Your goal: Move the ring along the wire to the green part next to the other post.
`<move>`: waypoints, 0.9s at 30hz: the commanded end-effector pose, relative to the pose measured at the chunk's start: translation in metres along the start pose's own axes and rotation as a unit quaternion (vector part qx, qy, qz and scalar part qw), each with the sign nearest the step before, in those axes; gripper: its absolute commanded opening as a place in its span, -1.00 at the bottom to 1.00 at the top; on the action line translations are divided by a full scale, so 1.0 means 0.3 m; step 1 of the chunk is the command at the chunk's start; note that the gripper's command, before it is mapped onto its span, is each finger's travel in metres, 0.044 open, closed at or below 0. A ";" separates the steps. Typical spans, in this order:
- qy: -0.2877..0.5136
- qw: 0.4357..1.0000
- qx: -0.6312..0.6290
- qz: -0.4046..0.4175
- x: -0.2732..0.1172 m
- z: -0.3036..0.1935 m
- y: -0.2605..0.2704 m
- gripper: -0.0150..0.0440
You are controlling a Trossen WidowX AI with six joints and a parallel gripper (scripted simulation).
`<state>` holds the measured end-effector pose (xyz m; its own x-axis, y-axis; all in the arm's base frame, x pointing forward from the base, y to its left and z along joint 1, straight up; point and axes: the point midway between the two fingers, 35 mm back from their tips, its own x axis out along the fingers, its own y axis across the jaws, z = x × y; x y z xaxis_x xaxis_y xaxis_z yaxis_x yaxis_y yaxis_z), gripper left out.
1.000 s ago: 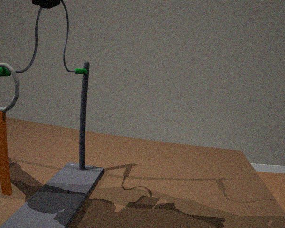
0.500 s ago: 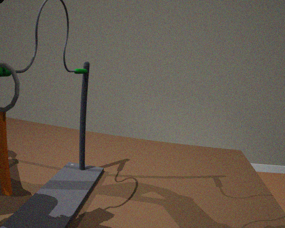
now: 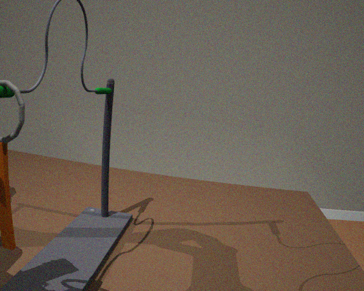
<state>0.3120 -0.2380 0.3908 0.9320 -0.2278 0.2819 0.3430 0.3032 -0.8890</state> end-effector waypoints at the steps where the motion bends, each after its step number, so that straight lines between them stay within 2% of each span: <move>1: 0.008 0.998 0.045 0.032 -0.030 -0.086 0.118 0.05; 8: 0.015 0.983 0.154 0.096 -0.165 -0.226 0.375 0.05; 14: 0.026 0.955 0.257 0.143 -0.322 -0.279 0.571 0.05; 20: 0.037 0.912 0.365 0.181 -0.496 -0.263 0.734 0.05; 27: 0.048 0.843 0.491 0.212 -0.684 -0.163 0.865 0.05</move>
<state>0.2154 -0.1779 0.0961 0.9986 0.0055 -0.0528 -0.0193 0.9641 -0.2650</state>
